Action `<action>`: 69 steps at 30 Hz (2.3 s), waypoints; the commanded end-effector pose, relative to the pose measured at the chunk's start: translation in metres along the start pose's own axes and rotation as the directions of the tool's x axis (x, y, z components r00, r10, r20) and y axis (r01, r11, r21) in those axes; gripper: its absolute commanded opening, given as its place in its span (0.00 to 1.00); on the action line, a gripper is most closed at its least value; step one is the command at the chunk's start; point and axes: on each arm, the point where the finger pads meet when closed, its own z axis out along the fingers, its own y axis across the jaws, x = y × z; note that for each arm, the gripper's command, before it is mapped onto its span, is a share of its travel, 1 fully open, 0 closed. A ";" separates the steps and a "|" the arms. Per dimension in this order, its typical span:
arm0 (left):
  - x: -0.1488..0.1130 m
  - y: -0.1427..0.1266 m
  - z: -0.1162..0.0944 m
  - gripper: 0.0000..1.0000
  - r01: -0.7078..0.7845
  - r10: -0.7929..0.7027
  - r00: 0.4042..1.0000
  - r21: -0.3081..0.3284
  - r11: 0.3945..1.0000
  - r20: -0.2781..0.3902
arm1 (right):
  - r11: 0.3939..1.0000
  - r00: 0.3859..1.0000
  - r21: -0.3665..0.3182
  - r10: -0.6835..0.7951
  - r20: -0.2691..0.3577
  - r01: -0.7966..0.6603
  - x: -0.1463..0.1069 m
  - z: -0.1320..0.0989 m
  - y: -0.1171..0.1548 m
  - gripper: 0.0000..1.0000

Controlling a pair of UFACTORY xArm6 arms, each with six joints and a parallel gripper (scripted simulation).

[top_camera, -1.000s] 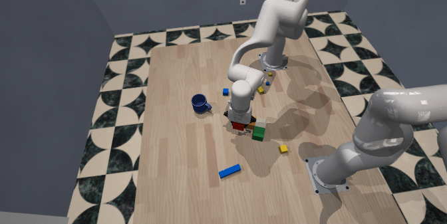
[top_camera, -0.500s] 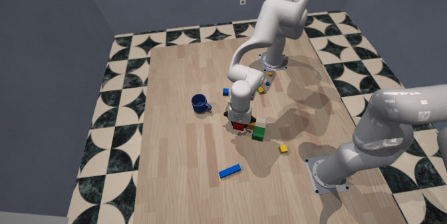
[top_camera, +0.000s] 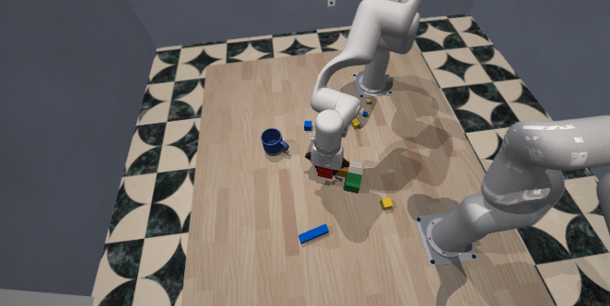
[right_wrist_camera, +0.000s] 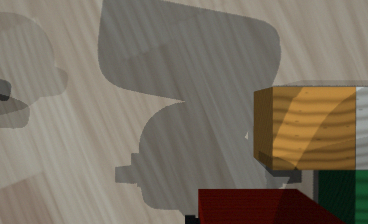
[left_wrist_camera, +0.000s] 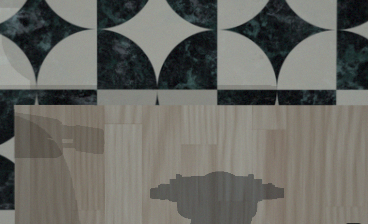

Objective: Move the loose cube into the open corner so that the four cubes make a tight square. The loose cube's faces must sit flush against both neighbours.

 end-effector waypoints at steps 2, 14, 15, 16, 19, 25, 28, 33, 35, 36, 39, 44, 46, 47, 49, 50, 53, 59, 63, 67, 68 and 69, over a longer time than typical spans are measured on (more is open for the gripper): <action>0.000 0.000 -0.001 1.00 0.000 0.000 1.000 0.000 1.000 -0.002 | 1.000 1.000 0.001 0.000 0.003 0.000 -0.001 0.000 0.000 0.00; 0.000 0.000 -0.001 1.00 0.000 0.000 1.000 0.000 1.000 -0.002 | 1.000 1.000 0.001 0.000 0.003 0.000 -0.001 0.005 0.000 0.00; 0.000 0.000 -0.001 1.00 0.000 0.000 1.000 0.000 1.000 -0.002 | 1.000 1.000 0.001 0.000 0.003 0.000 -0.001 0.006 0.000 0.00; 0.000 0.000 -0.001 1.00 0.000 0.000 1.000 0.000 1.000 -0.002 | 1.000 1.000 0.001 0.000 0.003 0.000 -0.001 0.007 0.000 0.00; 0.000 0.000 -0.001 1.00 0.000 0.000 1.000 0.000 1.000 -0.002 | 1.000 1.000 0.001 0.000 0.003 0.000 -0.001 0.010 0.000 0.00; 0.000 0.000 -0.001 1.00 0.000 0.000 1.000 0.000 1.000 -0.002 | 1.000 1.000 0.001 0.000 0.003 0.000 -0.001 0.018 0.000 0.00; 0.000 0.000 -0.001 1.00 0.000 0.000 1.000 0.000 1.000 -0.002 | 1.000 1.000 0.001 0.000 0.003 0.000 -0.001 0.022 0.000 0.00; 0.000 0.000 -0.001 1.00 0.000 0.000 1.000 0.000 1.000 -0.002 | 1.000 1.000 0.001 0.000 0.003 0.000 -0.001 0.026 0.000 0.00; 0.000 0.000 -0.001 1.00 0.000 0.000 1.000 0.000 1.000 -0.002 | 1.000 1.000 0.001 0.000 0.003 0.000 -0.001 0.030 0.000 0.00; 0.000 0.000 -0.001 1.00 0.000 0.000 1.000 0.000 1.000 -0.002 | 1.000 1.000 0.001 0.000 0.003 0.000 -0.001 0.031 0.000 0.00; 0.000 0.000 -0.001 1.00 0.000 0.000 1.000 0.000 1.000 -0.002 | 1.000 1.000 0.001 0.000 0.003 0.000 -0.001 0.036 0.000 0.00; 0.000 0.000 -0.001 1.00 0.000 0.000 1.000 0.000 1.000 -0.002 | 1.000 1.000 0.001 0.000 0.003 0.000 -0.001 0.044 0.000 0.00; 0.000 0.000 -0.001 1.00 0.000 0.000 1.000 0.000 1.000 -0.002 | 1.000 1.000 0.001 0.000 0.003 0.000 -0.001 0.048 0.000 0.00; 0.000 0.000 -0.001 1.00 0.000 0.000 1.000 0.000 1.000 -0.002 | 1.000 1.000 0.001 0.000 0.003 0.000 -0.001 0.048 0.000 0.00; 0.000 0.000 -0.001 1.00 0.000 0.000 1.000 0.000 1.000 -0.002 | 1.000 1.000 0.001 0.000 0.003 0.000 -0.001 0.049 0.000 0.00; 0.000 0.000 -0.001 1.00 0.000 0.000 1.000 0.000 1.000 -0.002 | 1.000 1.000 0.001 0.000 0.003 0.000 -0.001 0.051 0.000 0.00; 0.000 0.000 -0.001 1.00 0.000 0.000 1.000 0.000 1.000 -0.002 | 1.000 1.000 0.001 0.000 0.003 0.000 -0.001 0.056 0.000 0.00; 0.000 0.000 -0.001 1.00 0.000 0.000 1.000 0.000 1.000 -0.002 | 1.000 1.000 0.001 0.000 0.003 0.000 -0.001 0.064 0.000 0.00; 0.000 0.000 -0.001 1.00 0.000 0.000 1.000 0.000 1.000 -0.002 | 1.000 1.000 0.001 0.000 0.003 0.000 -0.001 0.069 0.000 0.00; 0.000 0.000 -0.001 1.00 0.000 0.000 1.000 0.000 1.000 -0.002 | 1.000 1.000 0.001 0.000 0.003 0.000 -0.001 0.071 0.000 0.00; 0.000 0.000 -0.001 1.00 0.000 0.000 1.000 0.000 1.000 -0.002 | 1.000 1.000 0.001 0.000 0.003 0.000 -0.001 0.072 0.000 0.00; 0.000 0.000 -0.001 1.00 0.000 0.000 1.000 0.000 1.000 -0.002 | 1.000 1.000 0.001 0.000 0.003 0.000 -0.001 0.073 0.000 0.00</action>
